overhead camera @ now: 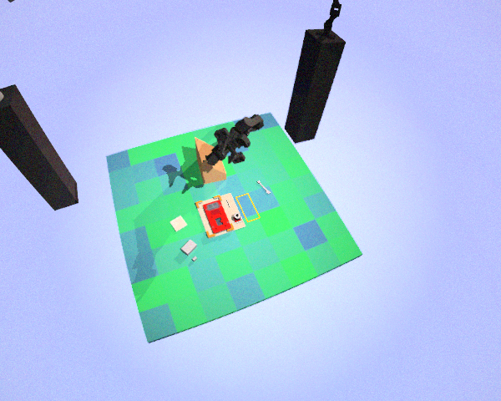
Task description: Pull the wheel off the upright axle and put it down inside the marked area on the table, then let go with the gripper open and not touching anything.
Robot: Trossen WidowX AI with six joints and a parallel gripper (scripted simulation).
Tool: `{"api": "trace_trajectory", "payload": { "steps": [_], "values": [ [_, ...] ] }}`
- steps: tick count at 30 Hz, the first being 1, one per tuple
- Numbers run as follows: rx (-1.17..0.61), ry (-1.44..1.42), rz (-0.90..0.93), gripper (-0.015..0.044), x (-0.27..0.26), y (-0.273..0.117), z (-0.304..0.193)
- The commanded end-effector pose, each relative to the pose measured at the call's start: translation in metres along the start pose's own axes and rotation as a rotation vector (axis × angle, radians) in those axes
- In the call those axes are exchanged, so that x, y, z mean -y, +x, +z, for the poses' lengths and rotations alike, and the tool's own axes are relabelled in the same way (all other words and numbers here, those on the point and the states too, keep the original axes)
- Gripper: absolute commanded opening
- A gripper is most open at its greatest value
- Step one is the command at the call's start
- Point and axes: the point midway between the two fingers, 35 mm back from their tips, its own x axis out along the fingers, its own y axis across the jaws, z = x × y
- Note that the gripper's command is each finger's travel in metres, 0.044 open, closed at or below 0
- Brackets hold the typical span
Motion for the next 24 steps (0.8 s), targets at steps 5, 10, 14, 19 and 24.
{"api": "trace_trajectory", "payload": {
  "steps": [5, 10, 14, 19, 24],
  "values": [
    [-0.151, 0.271, 0.198, 0.03, -0.056, 0.029, -0.025],
    [-0.309, 0.481, 0.327, 0.03, -0.103, 0.043, -0.046],
    [-0.462, 0.646, 0.41, 0.03, -0.143, 0.048, -0.062],
    [-0.673, 0.822, 0.478, 0.03, -0.191, 0.047, -0.082],
    [-0.899, 0.969, 0.506, 0.03, -0.236, 0.039, -0.101]
  ]
}}
